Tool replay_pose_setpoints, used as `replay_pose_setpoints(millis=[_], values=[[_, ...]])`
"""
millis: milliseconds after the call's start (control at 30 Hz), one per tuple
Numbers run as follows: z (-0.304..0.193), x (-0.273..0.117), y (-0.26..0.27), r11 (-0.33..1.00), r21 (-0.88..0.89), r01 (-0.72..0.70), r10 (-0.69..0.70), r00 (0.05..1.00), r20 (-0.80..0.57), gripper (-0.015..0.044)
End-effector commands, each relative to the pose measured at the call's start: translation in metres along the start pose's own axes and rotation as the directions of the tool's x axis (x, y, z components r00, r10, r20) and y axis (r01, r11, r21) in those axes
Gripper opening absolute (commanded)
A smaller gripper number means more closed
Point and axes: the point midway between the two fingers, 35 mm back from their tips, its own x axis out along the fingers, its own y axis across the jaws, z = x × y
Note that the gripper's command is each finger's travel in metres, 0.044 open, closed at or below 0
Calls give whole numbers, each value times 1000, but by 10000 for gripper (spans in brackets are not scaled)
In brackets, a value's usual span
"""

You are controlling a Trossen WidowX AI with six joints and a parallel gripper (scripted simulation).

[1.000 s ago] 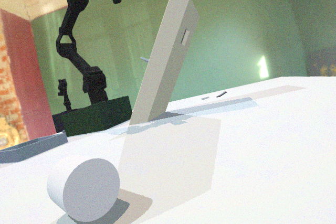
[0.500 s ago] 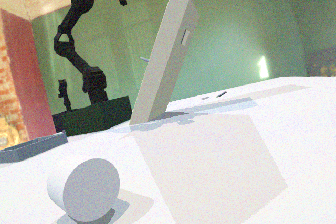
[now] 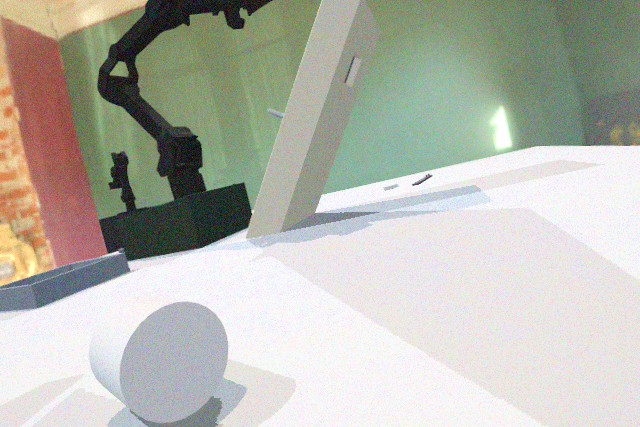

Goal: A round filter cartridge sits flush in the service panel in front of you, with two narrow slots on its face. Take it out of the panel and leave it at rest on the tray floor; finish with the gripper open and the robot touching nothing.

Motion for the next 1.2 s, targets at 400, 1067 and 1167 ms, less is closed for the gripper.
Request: replay_pose_setpoints(millis=[400,1067,1167], values=[[-71,23,-98,126,976,178,-450,887,-104,88],[-71,26,-99,126,976,178,-450,887,-104,88],[-71,31,-101,126,976,178,-449,887,-103,88]])
